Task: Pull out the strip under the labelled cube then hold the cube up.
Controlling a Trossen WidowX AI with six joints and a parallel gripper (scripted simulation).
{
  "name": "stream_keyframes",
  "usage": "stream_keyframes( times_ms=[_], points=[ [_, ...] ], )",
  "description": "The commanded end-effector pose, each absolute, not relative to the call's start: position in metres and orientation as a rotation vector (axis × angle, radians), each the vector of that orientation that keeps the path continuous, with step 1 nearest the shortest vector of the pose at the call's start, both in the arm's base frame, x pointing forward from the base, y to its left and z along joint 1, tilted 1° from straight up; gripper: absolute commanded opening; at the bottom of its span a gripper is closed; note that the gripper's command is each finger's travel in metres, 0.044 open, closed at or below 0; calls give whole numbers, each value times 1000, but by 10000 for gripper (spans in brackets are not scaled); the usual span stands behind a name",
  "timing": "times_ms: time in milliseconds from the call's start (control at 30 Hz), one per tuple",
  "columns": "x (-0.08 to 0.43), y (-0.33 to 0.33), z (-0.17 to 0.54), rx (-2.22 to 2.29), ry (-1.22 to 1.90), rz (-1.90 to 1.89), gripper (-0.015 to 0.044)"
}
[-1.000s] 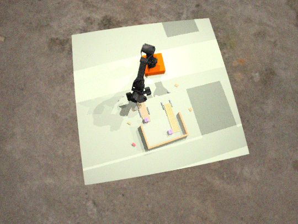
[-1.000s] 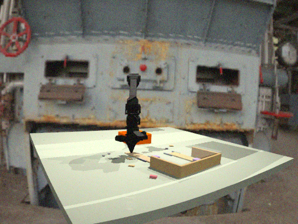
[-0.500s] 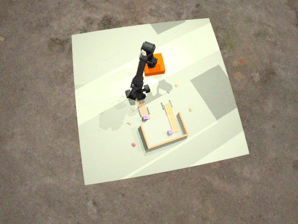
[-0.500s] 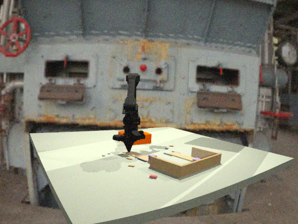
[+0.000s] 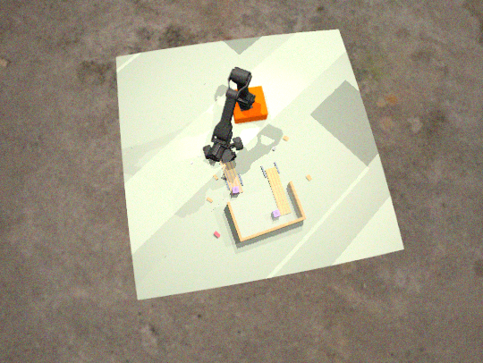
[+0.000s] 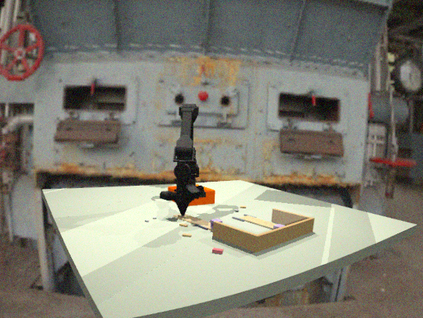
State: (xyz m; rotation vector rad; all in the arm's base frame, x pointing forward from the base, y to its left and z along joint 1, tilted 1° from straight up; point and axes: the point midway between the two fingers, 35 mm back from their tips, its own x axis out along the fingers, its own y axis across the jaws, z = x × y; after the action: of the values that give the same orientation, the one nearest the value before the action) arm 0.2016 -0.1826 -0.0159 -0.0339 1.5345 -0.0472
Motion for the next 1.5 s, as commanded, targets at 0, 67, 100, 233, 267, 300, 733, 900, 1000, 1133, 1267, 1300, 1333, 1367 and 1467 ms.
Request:
stream_keyframes(
  times_ms=[0, 67, 100, 233, 267, 300, 733, 900, 1000, 1133, 1267, 1300, 1333, 1367, 1467],
  points=[
    [194, -178, -22, -21, 1561, -36, 0],
    [194, -178, -22, -21, 1561, -36, 0],
    [194, -178, -22, -21, 1561, -36, 0],
    [194, -178, -22, -21, 1561, -36, 0],
    [194, -178, -22, -21, 1561, -36, 0],
    [194, -178, -22, -21, 1561, -36, 0],
    [203, -182, 17, -25, 1554, -39, 0],
    [204, -182, 27, -15, 1560, -43, 26],
    [220, -183, 28, 43, 1556, -101, 105],
    [236, -184, 30, 60, 1553, -117, 210],
    [253, -184, 32, 60, 1552, -118, 315],
    [258, -184, 33, 60, 1551, -118, 341],
    [262, -184, 34, 61, 1551, -118, 368],
    [266, -185, 35, 61, 1550, -118, 394],
    [279, -185, 37, 61, 1549, -118, 440]
  ],
)
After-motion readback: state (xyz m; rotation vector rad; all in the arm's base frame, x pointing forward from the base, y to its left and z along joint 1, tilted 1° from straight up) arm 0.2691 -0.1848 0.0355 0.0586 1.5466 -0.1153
